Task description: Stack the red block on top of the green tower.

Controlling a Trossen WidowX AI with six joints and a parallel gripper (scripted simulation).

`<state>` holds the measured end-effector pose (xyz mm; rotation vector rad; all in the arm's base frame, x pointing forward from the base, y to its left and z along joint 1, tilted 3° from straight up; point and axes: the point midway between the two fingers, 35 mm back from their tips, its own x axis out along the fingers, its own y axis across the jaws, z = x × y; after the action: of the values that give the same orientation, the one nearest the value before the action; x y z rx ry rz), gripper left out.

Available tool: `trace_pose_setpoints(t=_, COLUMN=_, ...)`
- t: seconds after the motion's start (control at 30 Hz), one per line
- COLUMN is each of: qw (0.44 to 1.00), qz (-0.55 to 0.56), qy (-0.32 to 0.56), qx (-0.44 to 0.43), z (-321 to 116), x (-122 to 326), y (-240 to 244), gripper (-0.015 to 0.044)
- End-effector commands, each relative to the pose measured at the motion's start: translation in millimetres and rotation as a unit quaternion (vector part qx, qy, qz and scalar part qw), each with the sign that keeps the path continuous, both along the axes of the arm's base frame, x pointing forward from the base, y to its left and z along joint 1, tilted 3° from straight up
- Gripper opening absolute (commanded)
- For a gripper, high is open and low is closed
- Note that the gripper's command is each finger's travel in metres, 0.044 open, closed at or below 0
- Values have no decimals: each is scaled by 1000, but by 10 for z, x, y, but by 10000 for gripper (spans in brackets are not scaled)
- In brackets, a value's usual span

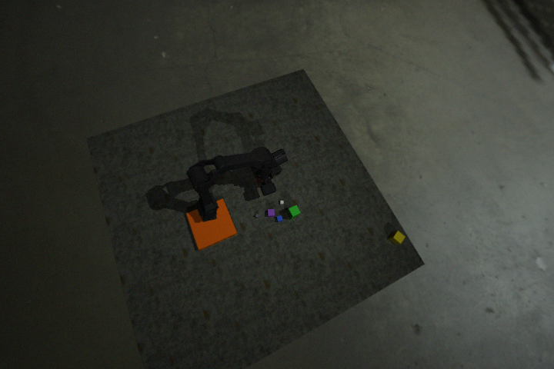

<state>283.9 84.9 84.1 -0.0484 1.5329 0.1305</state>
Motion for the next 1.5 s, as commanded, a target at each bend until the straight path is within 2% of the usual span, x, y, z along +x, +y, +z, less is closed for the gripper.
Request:
trace_pose_setpoints(t=0.0, qw=1000, qz=3, qy=-3, qx=3, z=225, x=4, y=-2, gripper=0)
trace_pose_setpoints(t=0.27, qw=1000, qz=3, qy=-3, qx=3, z=577, x=-9, y=-24, gripper=0)
trace_pose_setpoints(t=0.7, qw=1000, qz=3, qy=-3, qx=2, z=608, x=48, y=-84, gripper=0)
trace_pose_setpoints(t=1.47, qw=1000, qz=2, qy=-7, qx=-5, z=632, x=883, y=-1217, gripper=0)
